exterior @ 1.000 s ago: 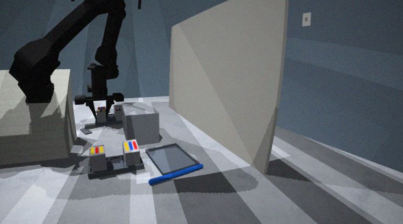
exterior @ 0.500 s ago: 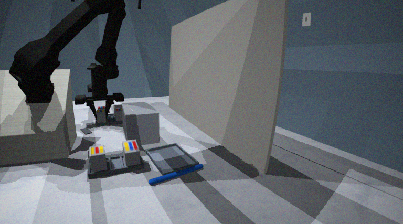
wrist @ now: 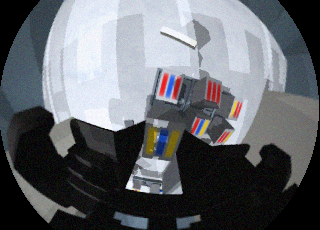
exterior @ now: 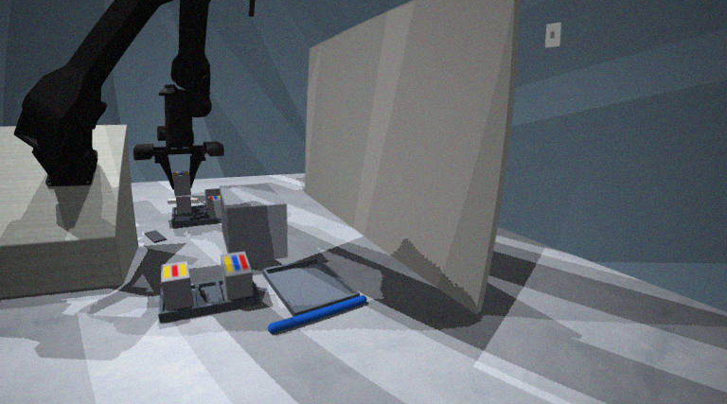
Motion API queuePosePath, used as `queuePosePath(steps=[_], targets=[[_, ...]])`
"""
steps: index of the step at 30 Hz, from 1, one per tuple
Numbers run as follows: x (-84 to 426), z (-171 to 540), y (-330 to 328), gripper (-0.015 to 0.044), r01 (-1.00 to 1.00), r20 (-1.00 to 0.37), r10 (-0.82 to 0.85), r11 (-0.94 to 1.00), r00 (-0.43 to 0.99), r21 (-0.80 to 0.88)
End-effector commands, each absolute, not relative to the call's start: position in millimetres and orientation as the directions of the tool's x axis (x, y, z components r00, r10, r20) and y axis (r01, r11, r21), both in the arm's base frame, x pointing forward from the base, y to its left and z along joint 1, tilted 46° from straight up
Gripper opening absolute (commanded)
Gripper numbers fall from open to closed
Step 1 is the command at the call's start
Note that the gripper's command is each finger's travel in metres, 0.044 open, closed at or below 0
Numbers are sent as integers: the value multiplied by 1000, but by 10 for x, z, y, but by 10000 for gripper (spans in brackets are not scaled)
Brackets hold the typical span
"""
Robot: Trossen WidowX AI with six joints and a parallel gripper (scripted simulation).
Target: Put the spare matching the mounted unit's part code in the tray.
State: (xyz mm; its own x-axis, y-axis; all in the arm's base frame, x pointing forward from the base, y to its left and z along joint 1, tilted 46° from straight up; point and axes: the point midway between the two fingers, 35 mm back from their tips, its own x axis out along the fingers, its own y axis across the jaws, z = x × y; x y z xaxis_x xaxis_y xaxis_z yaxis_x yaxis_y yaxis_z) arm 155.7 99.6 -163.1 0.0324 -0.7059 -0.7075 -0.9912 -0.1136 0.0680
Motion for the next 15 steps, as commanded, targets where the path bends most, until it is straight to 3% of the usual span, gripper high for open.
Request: queuePosePath(steps=[1, 15], targets=[[1529, -1491, 1119, 0, -992, -707, -706, -108, 28, 68], [1540, -1192, 1541, 0, -991, -711, -703, -111, 30, 68]])
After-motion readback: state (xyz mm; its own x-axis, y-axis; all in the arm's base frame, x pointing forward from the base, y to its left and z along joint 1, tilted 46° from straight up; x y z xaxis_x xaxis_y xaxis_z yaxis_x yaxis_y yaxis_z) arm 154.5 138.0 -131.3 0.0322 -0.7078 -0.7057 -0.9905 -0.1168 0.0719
